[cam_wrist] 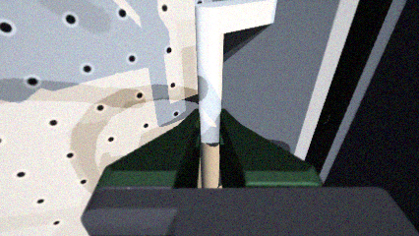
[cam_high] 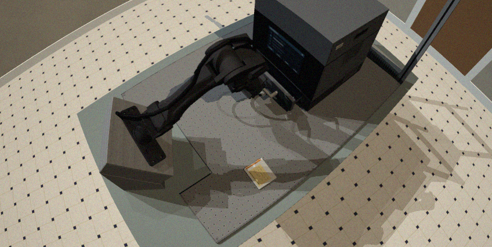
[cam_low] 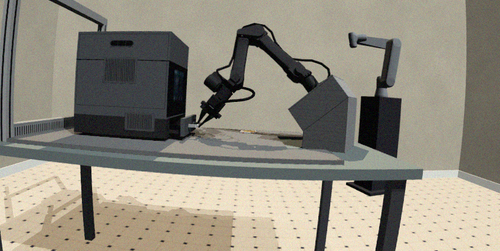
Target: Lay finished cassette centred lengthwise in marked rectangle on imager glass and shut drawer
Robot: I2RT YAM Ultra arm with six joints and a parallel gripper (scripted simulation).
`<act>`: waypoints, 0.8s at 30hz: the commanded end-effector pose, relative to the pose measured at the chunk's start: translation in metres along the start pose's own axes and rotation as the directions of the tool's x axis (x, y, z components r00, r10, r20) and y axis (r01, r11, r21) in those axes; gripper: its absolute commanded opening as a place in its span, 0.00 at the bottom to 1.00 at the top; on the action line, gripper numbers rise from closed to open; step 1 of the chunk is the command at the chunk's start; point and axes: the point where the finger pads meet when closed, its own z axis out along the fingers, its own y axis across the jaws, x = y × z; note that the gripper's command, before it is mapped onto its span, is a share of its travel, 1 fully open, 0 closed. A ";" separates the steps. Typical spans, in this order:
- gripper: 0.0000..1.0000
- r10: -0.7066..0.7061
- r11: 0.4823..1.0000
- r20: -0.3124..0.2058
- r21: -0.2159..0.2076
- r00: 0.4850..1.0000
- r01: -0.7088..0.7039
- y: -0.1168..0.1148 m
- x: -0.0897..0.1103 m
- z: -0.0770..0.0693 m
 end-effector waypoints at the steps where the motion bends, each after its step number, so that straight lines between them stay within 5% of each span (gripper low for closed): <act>1: 0.00 0.005 1.000 -0.002 -0.019 1.000 -0.005 0.006 -0.004 -0.013; 24: 0.00 0.004 1.000 -0.002 -0.019 1.000 -0.005 0.010 -0.004 -0.016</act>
